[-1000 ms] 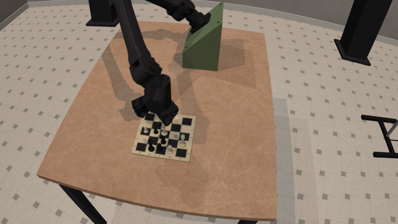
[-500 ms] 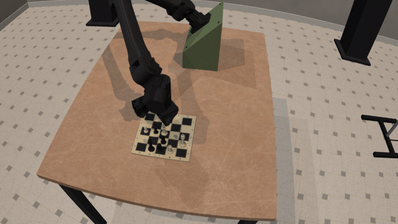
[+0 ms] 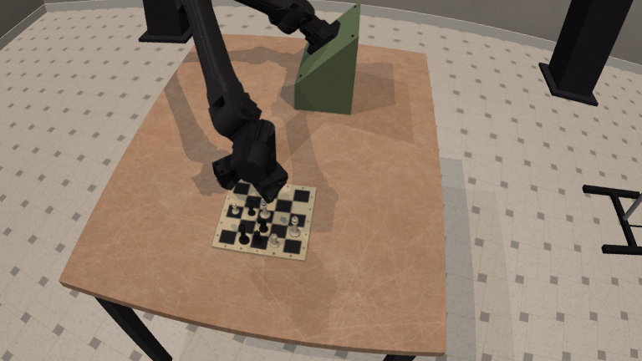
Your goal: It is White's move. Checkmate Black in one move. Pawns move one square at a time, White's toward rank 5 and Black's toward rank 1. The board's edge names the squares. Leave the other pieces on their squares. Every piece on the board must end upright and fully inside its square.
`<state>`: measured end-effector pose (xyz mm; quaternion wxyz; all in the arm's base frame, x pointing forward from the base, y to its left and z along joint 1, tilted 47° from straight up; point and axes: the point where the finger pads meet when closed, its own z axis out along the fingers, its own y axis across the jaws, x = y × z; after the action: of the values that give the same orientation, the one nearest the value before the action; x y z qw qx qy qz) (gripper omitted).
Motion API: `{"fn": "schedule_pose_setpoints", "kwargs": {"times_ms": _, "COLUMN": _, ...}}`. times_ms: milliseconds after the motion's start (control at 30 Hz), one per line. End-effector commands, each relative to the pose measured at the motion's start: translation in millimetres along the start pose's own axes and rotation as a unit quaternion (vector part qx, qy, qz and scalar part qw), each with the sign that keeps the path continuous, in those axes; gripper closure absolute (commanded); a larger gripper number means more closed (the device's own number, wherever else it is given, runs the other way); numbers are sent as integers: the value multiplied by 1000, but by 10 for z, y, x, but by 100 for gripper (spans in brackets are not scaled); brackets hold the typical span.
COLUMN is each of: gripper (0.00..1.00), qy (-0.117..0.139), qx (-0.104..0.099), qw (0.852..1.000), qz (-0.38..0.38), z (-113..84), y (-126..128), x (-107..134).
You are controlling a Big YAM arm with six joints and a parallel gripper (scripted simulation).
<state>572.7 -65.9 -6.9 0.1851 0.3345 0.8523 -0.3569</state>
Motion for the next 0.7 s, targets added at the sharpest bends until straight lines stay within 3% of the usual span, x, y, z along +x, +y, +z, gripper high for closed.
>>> {"fn": "schedule_pose_setpoints", "kwargs": {"times_ms": 0, "gripper": 60, "qy": 2, "qx": 3, "qw": 1000, "qz": 6, "z": 93, "y": 30, "x": -30}}
{"fn": "schedule_pose_setpoints", "kwargs": {"times_ms": 667, "gripper": 60, "qy": 0, "qx": 1, "qw": 1000, "qz": 5, "z": 68, "y": 49, "x": -49}}
